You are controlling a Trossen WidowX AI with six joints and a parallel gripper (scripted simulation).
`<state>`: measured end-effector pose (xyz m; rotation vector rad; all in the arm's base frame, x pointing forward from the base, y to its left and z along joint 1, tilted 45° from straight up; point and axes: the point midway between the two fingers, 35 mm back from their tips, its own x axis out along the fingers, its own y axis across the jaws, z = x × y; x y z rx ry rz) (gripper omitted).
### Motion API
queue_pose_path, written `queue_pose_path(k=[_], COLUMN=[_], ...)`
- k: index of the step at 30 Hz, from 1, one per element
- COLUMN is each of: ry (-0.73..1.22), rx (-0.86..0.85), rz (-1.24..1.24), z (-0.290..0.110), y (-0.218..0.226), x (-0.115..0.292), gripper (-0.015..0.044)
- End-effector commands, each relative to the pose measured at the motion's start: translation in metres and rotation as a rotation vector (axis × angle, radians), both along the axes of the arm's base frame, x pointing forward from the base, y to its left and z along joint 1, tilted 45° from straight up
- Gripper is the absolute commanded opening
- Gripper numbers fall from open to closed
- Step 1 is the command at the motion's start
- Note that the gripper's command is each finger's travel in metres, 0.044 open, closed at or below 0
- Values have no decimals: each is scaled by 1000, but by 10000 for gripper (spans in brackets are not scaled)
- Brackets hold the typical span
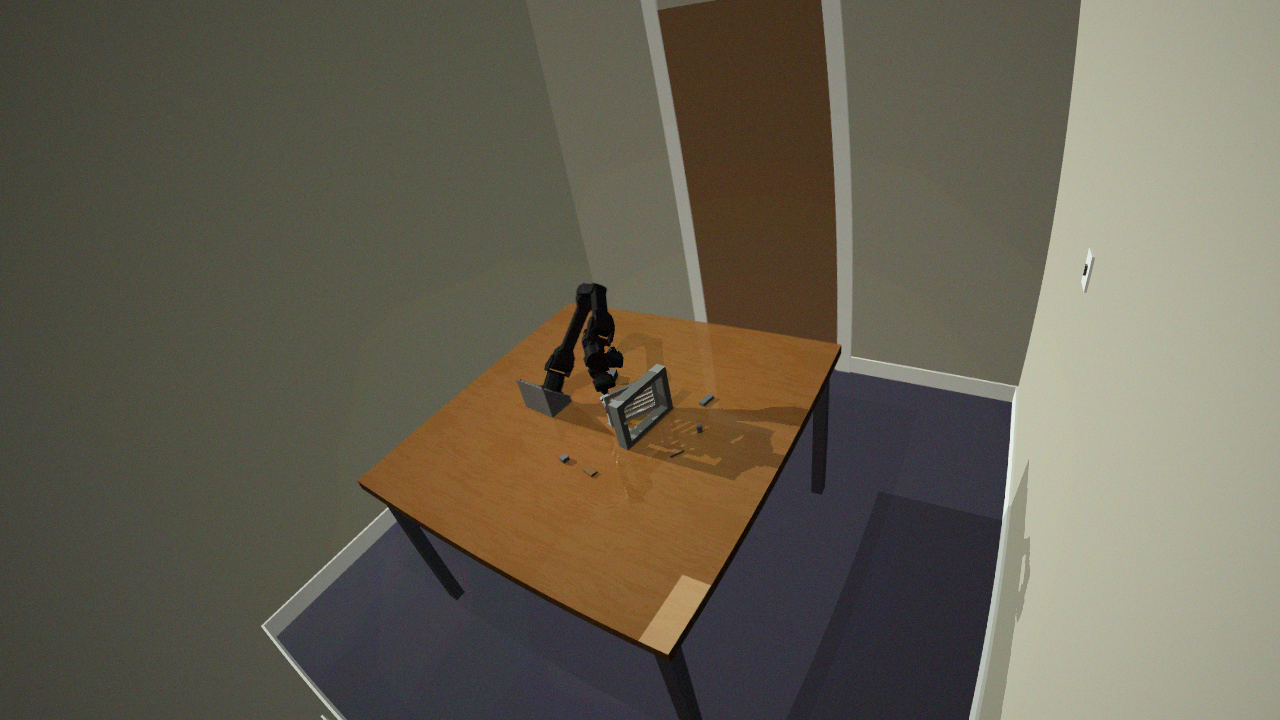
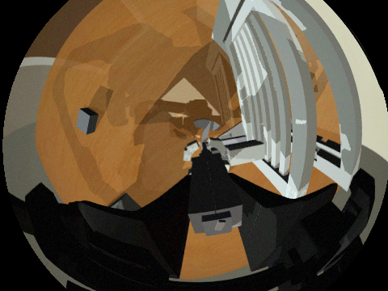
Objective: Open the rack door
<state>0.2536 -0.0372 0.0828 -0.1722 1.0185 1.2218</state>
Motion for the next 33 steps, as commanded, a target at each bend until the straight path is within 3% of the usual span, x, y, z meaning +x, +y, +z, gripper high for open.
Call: queue_pose_path(k=[1,33], ry=[59,416], rx=[5,0], rz=[-67,-431], z=[6,56], y=[6,57], x=[-7,-43], gripper=[21,21])
